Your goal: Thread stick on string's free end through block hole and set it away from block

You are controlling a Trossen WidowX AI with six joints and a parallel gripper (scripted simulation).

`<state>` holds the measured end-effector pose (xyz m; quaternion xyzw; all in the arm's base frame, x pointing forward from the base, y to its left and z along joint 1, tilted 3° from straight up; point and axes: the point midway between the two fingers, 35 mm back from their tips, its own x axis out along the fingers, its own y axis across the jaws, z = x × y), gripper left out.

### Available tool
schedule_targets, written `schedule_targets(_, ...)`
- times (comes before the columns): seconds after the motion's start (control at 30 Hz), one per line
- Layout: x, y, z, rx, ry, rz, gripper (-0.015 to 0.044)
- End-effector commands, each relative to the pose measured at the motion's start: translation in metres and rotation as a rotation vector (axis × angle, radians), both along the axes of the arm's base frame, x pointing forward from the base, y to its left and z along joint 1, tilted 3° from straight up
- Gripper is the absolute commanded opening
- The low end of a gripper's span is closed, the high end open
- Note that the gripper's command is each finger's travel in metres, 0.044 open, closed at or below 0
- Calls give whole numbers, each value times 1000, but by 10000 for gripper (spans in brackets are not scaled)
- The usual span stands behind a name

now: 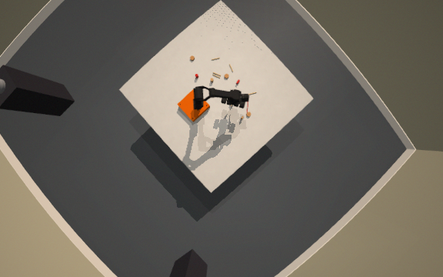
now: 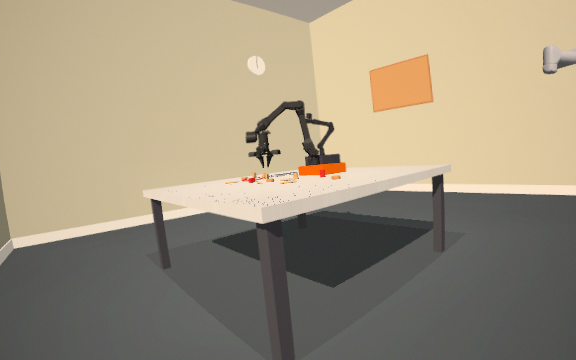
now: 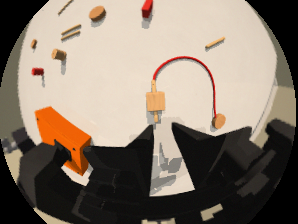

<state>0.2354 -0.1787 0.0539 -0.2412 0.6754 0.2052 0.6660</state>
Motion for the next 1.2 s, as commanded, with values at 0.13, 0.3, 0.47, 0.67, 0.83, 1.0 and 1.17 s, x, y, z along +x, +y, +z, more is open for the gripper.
schedule_targets(0.13,-1,-1,-16,1,9,6,122)
schedule_targets(0.3,-2,-1,-24,1,9,6,122)
schedule_targets(0.47,-2,-1,-32,1,9,6,122)
schedule_targets(0.67,-3,-1,-42,1,9,6,122)
schedule_targets(0.83,-4,-1,-50,1,9,6,122)
schedule_targets(1.0,-4,-1,-56,1,9,6,122)
schedule_targets(1.17,-4,-1,-56,1,9,6,122)
